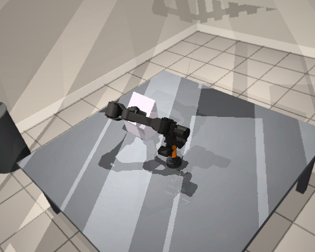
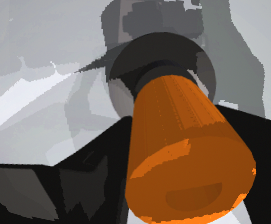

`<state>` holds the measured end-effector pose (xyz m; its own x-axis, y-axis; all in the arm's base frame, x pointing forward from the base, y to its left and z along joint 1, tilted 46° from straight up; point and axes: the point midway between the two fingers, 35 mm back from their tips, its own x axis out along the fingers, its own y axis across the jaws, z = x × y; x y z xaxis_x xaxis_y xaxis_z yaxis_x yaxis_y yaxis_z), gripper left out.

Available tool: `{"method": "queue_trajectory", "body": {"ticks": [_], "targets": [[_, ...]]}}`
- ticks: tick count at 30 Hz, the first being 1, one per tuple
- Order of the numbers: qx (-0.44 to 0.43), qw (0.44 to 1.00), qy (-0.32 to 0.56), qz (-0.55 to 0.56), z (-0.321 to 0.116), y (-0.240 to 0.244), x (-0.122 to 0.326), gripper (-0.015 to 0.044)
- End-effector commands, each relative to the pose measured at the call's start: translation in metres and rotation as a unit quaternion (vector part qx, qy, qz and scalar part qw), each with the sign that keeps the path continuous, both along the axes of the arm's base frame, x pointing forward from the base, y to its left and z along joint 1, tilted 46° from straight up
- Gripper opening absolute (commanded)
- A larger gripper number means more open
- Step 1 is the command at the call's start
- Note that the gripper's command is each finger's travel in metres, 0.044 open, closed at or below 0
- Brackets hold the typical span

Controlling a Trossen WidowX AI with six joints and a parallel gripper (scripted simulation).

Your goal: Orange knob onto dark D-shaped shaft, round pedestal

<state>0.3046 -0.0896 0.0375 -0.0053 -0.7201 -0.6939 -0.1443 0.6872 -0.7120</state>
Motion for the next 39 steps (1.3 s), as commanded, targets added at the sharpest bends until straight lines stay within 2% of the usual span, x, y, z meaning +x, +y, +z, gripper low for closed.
{"method": "queue_trajectory", "body": {"ticks": [1, 31, 39], "targets": [[-0.002, 1.0, 0.007, 0.009, 0.0008, -0.0013, 0.0018, 0.0], [-0.002, 1.0, 0.007, 0.009, 0.0031, 0.0001, 0.0008, 0.0], [-0.001, 0.993, 0.082, 0.081, 0.0022, 0.0002, 0.0012, 0.0]]}}
